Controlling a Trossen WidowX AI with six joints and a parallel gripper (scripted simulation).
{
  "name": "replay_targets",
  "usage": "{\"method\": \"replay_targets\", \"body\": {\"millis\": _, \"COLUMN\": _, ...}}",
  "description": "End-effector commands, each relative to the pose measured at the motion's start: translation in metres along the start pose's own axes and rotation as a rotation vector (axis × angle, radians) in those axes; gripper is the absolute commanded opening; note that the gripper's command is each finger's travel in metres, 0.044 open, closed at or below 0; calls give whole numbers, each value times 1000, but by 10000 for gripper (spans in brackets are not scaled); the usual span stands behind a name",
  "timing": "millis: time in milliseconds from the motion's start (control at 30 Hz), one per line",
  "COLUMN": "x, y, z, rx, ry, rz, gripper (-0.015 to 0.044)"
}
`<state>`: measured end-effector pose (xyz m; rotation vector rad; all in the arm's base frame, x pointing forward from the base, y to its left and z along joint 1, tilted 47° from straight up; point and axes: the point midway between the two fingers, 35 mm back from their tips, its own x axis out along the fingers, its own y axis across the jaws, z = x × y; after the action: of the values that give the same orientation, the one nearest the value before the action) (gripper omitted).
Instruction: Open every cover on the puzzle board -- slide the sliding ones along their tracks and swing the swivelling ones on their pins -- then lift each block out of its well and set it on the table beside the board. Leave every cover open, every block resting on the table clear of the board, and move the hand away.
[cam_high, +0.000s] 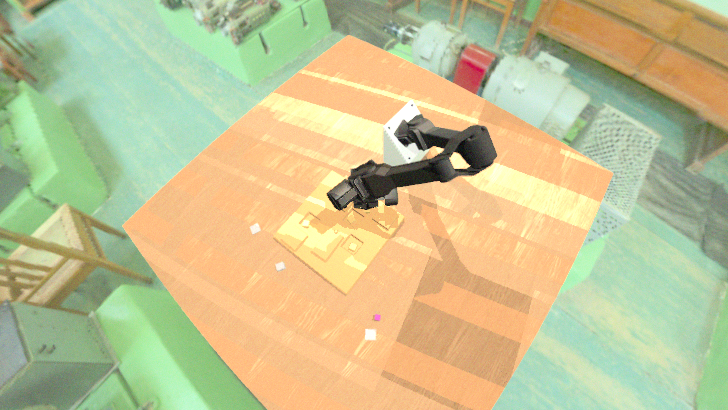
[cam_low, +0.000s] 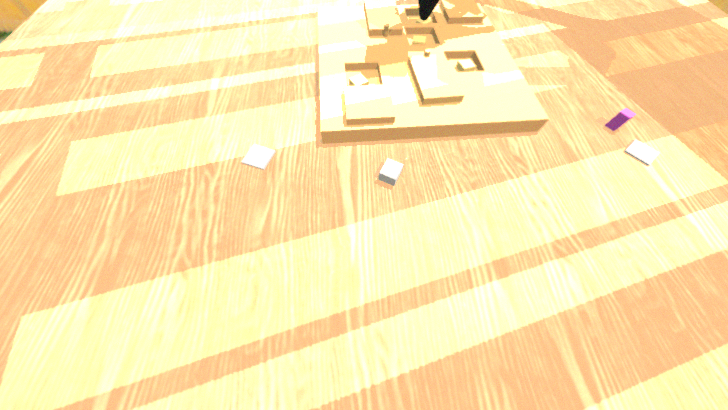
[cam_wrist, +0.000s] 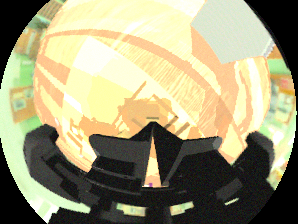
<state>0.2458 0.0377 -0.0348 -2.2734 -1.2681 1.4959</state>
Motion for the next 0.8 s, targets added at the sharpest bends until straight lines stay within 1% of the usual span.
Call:
{"method": "replay_targets", "body": {"millis": 0, "x": 2, "y": -2, "z": 5, "rx": 5, "ry": 2, "rz": -5, "gripper": 0}}
{"method": "replay_targets", "body": {"millis": 200, "x": 3, "y": -3, "z": 12, "rx": 7, "ry": 2, "rz": -5, "gripper": 0}}
{"method": "replay_targets", "body": {"millis": 767, "x": 3, "y": -4, "z": 13, "rx": 8, "ry": 2, "rz": -5, "gripper": 0}}
